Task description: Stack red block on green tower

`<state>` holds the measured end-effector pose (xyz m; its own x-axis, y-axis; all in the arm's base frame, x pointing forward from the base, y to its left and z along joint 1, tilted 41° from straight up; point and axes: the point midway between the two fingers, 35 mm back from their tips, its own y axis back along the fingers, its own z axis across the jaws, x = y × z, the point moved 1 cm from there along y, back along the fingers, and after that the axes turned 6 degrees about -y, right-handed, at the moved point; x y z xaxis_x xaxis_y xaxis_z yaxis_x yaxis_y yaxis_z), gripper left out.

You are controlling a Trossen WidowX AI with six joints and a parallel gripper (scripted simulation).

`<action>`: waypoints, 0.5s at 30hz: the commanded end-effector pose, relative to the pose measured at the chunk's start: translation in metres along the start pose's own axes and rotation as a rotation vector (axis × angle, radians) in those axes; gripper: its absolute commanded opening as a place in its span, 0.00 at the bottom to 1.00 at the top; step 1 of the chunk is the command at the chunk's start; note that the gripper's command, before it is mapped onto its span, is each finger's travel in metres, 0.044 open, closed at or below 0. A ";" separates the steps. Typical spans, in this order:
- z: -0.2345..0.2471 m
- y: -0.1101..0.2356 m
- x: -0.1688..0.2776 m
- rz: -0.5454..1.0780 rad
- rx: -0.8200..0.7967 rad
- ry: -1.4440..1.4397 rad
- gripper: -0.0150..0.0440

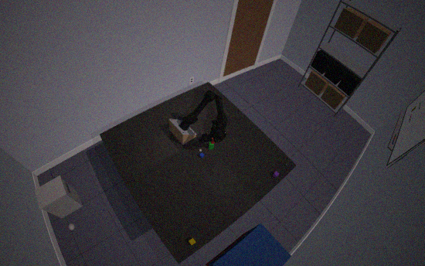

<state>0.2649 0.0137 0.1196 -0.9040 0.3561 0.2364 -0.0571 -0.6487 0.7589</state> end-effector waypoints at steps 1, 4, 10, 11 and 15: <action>0.004 -0.004 0.017 0.004 -0.006 -0.008 0.25; 0.004 -0.004 0.018 0.004 -0.006 -0.008 0.25; 0.004 -0.020 0.019 0.004 -0.007 -0.007 0.25; 0.004 -0.021 0.019 0.004 -0.007 -0.007 0.25; 0.005 -0.025 0.019 0.004 -0.007 -0.007 0.25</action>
<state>0.2519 0.0354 0.1118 -0.9037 0.3550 0.2394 -0.0556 -0.6517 0.7564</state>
